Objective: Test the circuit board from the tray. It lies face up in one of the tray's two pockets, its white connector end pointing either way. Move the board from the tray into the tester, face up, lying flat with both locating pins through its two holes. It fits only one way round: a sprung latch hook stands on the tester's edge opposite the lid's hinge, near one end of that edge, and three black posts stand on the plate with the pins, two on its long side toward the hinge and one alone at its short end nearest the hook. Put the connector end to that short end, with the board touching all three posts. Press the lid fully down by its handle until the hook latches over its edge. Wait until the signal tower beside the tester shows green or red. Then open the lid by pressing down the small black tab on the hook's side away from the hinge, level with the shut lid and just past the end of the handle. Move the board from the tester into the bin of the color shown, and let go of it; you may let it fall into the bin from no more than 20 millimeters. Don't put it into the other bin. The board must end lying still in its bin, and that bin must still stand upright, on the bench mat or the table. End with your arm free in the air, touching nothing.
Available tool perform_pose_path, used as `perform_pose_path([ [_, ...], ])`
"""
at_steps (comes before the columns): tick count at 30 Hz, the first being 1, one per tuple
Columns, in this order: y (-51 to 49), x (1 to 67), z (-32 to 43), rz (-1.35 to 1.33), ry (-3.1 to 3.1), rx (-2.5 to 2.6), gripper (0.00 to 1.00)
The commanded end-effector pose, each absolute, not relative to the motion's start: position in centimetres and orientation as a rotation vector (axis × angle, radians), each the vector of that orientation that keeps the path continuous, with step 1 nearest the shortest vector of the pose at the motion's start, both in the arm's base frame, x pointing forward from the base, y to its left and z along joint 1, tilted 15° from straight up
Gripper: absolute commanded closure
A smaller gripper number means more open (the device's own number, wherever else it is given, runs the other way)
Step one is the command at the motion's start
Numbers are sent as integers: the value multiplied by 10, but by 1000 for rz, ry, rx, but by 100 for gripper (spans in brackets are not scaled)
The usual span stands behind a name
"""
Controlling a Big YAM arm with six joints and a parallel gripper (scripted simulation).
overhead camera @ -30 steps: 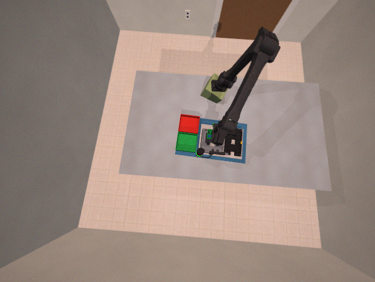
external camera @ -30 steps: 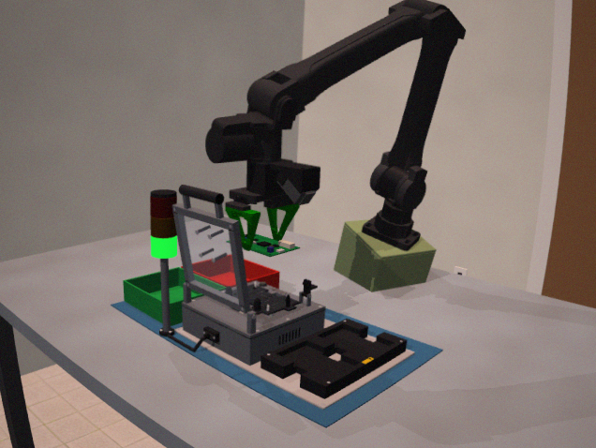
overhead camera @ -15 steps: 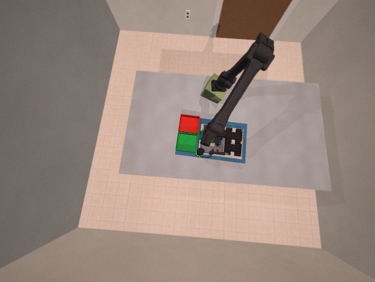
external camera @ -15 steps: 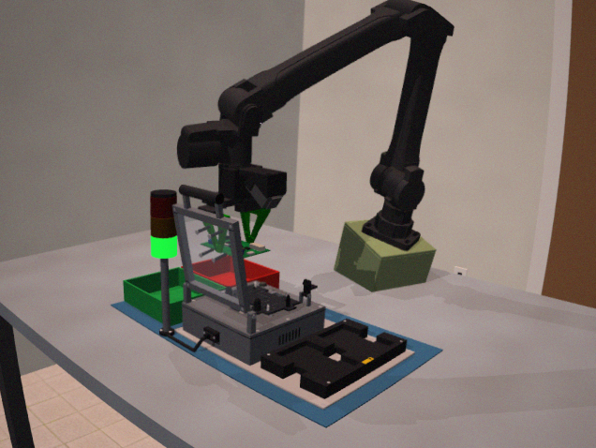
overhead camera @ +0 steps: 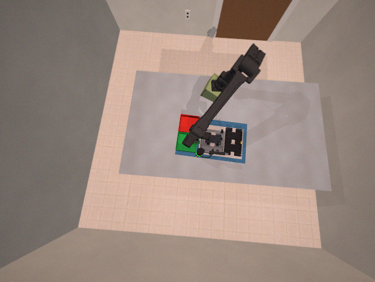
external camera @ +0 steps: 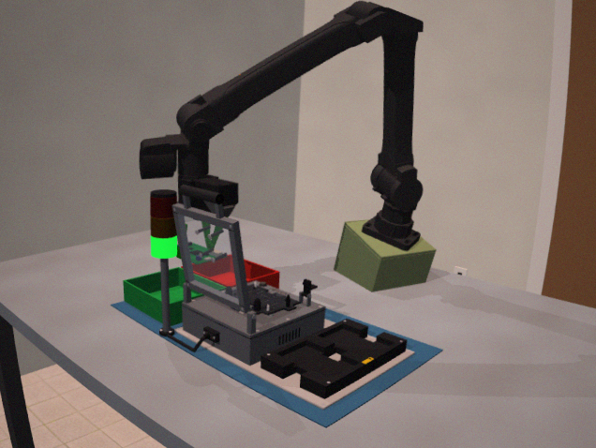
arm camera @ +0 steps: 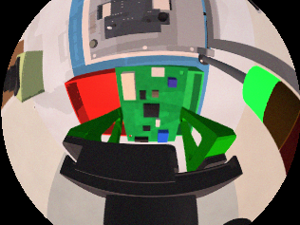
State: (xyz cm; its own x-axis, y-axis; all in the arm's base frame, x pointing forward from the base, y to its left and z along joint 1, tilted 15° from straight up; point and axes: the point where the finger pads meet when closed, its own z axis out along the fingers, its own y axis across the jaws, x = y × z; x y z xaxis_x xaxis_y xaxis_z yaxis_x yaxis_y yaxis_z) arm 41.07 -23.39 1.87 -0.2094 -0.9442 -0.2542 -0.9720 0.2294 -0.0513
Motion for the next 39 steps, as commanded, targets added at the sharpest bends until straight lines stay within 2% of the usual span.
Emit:
perform_pose_path([
  [1,-271,441,38,47,2217,-1831,28],
  [11,-302,443,22,45,2220,-1833,28],
  [15,-293,455,43,-8,2182,-1866,28],
  [39,-299,449,29,26,2206,-1847,28],
])
